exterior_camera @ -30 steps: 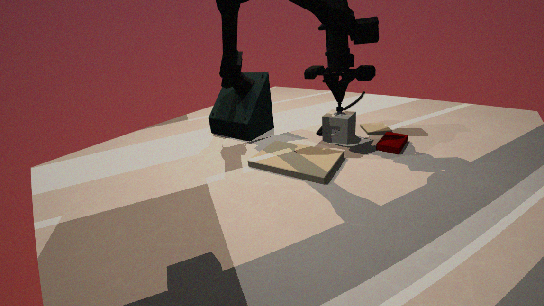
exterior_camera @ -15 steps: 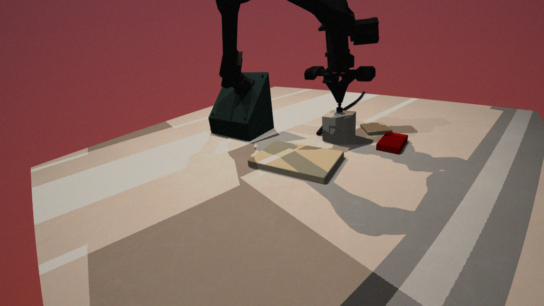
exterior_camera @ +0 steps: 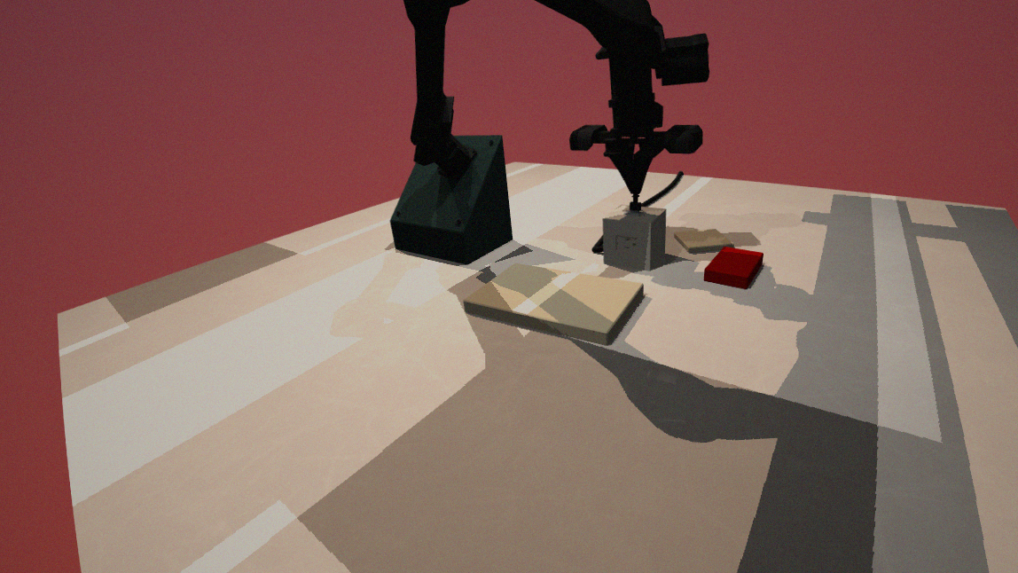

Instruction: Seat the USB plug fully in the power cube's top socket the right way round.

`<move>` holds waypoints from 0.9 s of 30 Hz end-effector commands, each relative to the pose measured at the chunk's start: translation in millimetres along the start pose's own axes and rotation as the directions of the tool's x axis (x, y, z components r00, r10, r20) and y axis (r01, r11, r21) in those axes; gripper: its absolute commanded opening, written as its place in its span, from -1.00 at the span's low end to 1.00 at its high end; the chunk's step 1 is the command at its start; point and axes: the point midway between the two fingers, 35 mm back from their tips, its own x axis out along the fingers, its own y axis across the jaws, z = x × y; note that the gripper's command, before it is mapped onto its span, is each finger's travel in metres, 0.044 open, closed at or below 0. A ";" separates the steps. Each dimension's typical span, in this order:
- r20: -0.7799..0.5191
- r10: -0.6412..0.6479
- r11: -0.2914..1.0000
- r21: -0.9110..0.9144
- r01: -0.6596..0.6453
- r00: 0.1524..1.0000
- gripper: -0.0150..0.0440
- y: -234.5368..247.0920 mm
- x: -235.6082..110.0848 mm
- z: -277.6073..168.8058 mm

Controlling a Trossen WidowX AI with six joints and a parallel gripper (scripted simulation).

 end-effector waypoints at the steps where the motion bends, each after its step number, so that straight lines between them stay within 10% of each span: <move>1: -0.003 -0.001 1.000 -0.003 0.001 1.000 -0.49 0.1 1.1 -0.2; 27: -0.004 -0.001 1.000 -0.003 0.001 1.000 -0.49 0.1 4.2 -0.5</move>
